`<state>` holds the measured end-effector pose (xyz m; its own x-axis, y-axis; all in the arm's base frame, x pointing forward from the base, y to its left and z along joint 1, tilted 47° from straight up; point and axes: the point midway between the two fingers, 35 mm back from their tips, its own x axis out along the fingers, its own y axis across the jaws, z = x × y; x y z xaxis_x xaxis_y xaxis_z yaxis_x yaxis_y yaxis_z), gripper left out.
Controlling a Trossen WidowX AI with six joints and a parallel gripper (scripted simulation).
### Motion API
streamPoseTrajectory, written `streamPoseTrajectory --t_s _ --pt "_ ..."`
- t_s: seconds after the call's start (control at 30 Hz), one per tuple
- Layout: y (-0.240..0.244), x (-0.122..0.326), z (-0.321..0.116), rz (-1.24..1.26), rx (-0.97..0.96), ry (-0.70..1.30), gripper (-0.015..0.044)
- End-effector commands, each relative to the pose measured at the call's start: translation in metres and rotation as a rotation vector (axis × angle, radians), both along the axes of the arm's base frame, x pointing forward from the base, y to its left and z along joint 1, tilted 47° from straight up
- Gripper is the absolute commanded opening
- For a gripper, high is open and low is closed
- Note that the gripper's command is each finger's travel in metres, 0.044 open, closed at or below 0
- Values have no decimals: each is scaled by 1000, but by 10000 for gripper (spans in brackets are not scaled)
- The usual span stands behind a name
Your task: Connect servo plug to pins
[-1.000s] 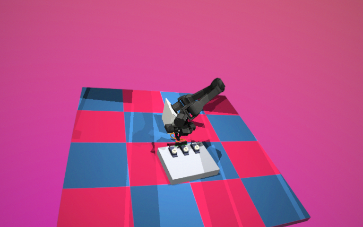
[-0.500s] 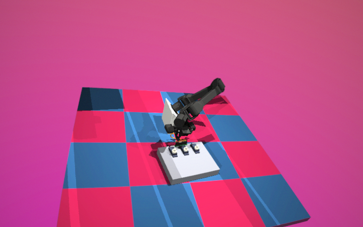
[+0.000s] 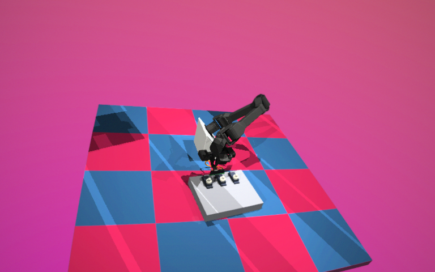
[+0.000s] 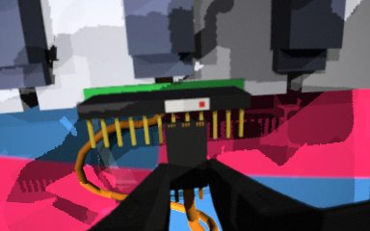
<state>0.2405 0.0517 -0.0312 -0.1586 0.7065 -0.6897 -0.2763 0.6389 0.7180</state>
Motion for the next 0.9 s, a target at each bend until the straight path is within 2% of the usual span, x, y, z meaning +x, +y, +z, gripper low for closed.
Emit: streamPoseTrajectory --t_s 0.0,0.3,0.6,0.87 --pt "1 3 1 -4 5 1 0" --pt "3 9 3 -4 5 1 0" --pt "0 5 0 -4 4 1 236" --pt "-41 14 39 -4 2 1 440"
